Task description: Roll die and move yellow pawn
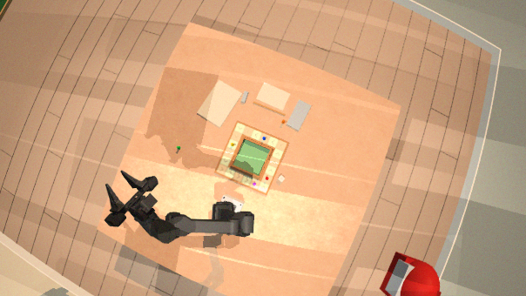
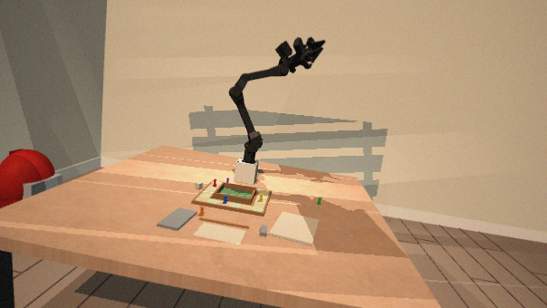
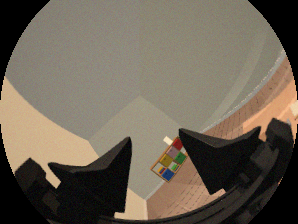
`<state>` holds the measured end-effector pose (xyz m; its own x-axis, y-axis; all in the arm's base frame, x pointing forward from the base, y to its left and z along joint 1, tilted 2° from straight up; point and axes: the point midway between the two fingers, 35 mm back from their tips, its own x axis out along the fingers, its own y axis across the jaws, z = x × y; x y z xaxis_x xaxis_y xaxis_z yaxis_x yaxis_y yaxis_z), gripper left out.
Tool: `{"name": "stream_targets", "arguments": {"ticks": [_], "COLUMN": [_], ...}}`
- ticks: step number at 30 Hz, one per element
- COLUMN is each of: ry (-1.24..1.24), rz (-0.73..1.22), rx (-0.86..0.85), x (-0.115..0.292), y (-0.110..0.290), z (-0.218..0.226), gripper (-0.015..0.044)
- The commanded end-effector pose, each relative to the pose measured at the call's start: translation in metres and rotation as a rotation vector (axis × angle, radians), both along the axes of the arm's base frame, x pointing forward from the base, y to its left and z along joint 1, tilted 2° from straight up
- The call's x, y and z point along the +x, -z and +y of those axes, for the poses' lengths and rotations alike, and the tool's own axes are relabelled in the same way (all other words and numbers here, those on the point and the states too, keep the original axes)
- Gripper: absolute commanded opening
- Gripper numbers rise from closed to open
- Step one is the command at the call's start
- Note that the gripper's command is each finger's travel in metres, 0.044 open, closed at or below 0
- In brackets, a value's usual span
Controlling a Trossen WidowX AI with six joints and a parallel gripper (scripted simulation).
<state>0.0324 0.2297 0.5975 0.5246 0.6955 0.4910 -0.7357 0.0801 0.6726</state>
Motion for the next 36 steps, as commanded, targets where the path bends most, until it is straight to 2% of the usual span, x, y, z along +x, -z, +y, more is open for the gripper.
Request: {"name": "stream_targets", "arguments": {"ticks": [1,11,20,28,36], "ry": [0.118,0.396,0.617,0.71,0.785], "rz": [-0.083,-0.204,-0.204,-0.065,0.189], "rx": [-0.122,-0.472,-0.876,-1.228,-1.495], "x": [0.019,0.099,0.208,0.303,0.365], "y": [0.021,0.089,0.166,0.252,0.332], "z": [0.025,0.066,0.063,0.013,-0.09], "gripper": [0.0275,0.0275,0.0275,0.0275,0.0275]}}
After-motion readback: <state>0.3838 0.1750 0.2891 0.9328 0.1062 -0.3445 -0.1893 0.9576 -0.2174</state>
